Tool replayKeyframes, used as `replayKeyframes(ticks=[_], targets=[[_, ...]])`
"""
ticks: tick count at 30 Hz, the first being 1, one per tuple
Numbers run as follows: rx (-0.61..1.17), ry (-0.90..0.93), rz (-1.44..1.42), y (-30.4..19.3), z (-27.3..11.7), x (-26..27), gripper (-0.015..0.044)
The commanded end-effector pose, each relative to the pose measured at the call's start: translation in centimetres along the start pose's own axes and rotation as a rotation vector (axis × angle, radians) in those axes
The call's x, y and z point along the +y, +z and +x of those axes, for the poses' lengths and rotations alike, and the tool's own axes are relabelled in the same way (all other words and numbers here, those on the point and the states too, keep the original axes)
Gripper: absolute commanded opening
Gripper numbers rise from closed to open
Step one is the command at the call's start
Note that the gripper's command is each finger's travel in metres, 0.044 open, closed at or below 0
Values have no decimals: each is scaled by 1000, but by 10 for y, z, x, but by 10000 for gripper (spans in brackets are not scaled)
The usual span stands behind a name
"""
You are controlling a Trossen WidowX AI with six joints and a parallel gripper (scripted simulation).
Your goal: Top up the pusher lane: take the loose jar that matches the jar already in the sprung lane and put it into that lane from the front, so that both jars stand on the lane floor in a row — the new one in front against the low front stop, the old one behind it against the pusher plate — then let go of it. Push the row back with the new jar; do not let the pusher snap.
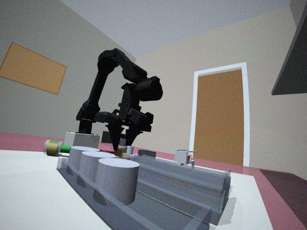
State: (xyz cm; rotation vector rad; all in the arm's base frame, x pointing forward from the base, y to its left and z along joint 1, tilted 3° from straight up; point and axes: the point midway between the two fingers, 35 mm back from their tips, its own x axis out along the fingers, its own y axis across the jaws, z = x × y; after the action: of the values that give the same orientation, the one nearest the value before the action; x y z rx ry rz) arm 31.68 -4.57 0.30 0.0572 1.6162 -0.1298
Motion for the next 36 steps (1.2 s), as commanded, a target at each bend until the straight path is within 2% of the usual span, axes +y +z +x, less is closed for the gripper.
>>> replayKeyframes(ticks=[1, 36], targets=[[-31, 3, 3, 11, -4, 0, 0], [-32, 3, 3, 23, -8, 0, 0]])
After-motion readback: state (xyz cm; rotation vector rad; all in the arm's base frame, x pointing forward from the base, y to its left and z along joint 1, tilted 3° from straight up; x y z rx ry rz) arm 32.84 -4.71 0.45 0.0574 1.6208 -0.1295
